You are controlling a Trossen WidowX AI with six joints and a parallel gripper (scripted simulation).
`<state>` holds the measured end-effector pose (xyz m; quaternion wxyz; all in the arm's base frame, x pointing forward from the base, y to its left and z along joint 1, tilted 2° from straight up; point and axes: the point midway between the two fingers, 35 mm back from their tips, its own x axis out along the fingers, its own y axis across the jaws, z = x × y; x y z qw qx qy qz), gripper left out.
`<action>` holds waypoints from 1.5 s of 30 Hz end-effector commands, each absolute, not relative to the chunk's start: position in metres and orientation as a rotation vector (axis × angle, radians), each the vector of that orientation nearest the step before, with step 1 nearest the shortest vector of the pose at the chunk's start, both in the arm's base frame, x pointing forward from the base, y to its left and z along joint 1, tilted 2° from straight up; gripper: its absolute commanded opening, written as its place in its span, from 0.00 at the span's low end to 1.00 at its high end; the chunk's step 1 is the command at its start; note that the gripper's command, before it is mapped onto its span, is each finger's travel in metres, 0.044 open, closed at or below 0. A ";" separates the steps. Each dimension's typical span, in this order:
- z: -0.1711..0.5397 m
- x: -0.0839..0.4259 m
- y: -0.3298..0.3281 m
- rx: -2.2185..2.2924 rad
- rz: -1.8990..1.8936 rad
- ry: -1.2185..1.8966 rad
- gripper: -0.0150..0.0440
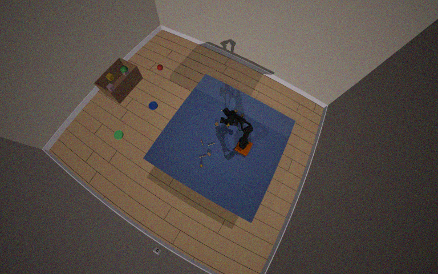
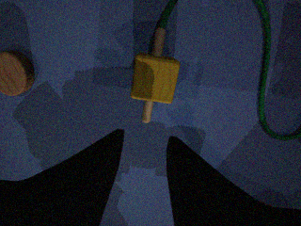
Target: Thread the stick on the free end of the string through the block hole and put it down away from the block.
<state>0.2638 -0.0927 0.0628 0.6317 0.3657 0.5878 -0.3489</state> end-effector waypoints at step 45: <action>0.003 0.265 -0.092 0.837 -0.799 1.348 0.25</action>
